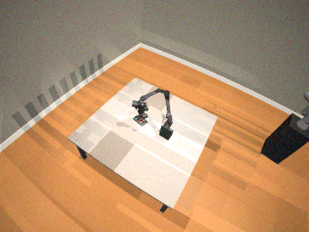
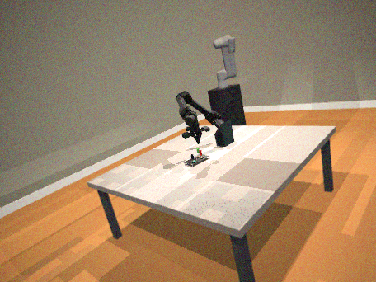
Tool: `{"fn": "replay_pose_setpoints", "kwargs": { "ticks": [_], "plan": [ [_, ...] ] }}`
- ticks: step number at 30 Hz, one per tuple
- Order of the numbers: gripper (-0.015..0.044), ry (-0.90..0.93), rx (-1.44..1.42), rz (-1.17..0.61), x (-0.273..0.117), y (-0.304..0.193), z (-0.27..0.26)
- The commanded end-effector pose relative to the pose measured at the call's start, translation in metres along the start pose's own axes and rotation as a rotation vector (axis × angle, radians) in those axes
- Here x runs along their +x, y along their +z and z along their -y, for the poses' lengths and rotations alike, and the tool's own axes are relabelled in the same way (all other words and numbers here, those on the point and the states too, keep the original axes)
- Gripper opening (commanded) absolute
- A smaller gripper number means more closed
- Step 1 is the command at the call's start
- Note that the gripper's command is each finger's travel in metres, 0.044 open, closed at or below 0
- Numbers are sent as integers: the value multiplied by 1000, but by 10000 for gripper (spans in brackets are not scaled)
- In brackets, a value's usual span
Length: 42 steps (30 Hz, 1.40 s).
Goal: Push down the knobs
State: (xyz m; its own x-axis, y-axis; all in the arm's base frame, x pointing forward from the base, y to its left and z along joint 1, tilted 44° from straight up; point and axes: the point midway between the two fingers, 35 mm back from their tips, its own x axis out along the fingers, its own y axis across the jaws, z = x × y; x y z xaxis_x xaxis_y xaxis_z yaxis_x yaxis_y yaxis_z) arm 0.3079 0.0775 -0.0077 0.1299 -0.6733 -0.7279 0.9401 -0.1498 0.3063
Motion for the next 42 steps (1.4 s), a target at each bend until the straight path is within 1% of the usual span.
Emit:
{"fn": "replay_pose_setpoints", "kwargs": {
  "ticks": [1, 5, 15, 28, 42],
  "plan": [
    [0, -10, 22, 13, 5, 1, 1],
    [0, -10, 22, 14, 25, 2, 1],
    [0, -10, 22, 14, 26, 2, 1],
    [0, -9, 22, 15, 45, 2, 2],
    [0, -9, 22, 15, 45, 2, 2]
  ]
}}
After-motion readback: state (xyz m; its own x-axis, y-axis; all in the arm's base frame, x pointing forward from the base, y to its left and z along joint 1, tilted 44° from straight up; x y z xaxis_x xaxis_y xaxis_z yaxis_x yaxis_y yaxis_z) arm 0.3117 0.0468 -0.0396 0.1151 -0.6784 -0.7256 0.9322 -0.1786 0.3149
